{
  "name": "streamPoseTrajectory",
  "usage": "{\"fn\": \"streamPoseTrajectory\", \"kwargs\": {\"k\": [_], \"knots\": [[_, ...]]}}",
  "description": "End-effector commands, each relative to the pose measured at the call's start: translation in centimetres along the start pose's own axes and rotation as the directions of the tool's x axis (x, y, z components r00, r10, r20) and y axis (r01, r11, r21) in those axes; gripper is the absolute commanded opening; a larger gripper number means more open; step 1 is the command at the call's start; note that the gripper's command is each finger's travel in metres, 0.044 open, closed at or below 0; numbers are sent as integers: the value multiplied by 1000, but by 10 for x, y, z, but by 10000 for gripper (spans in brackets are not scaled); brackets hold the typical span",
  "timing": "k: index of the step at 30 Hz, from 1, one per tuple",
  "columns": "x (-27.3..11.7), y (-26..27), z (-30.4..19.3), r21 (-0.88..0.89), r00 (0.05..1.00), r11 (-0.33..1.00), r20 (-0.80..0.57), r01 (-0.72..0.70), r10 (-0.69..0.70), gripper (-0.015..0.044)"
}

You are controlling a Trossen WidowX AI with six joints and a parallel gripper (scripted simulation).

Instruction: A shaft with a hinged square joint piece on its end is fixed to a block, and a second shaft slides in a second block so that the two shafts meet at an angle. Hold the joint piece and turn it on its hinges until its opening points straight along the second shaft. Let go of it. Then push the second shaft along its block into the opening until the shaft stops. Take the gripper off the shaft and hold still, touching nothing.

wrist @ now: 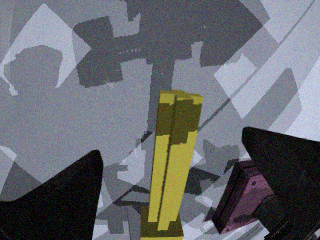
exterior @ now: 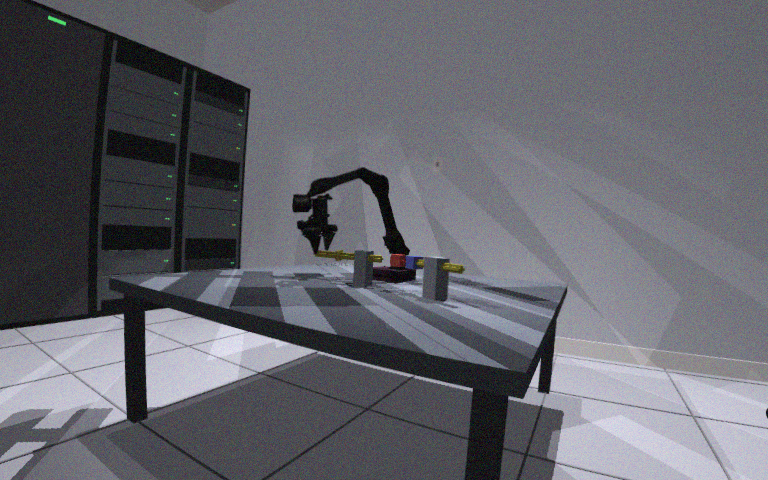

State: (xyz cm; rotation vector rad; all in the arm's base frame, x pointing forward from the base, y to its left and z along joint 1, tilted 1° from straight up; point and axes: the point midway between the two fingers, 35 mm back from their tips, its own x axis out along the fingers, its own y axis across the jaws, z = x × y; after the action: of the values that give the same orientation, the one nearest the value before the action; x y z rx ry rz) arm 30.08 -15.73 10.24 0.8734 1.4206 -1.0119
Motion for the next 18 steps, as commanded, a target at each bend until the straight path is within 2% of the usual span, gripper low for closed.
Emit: {"fn": "streamPoseTrajectory", "kwargs": {"k": [1,5,18], "knots": [[8,-1,-1,121,1000,992,-3,20,-19,440],[12,-1,-1,204,1000,979,-4,27,-26,440],[25,0,-1,204,1000,979,-5,26,-26,440]]}}
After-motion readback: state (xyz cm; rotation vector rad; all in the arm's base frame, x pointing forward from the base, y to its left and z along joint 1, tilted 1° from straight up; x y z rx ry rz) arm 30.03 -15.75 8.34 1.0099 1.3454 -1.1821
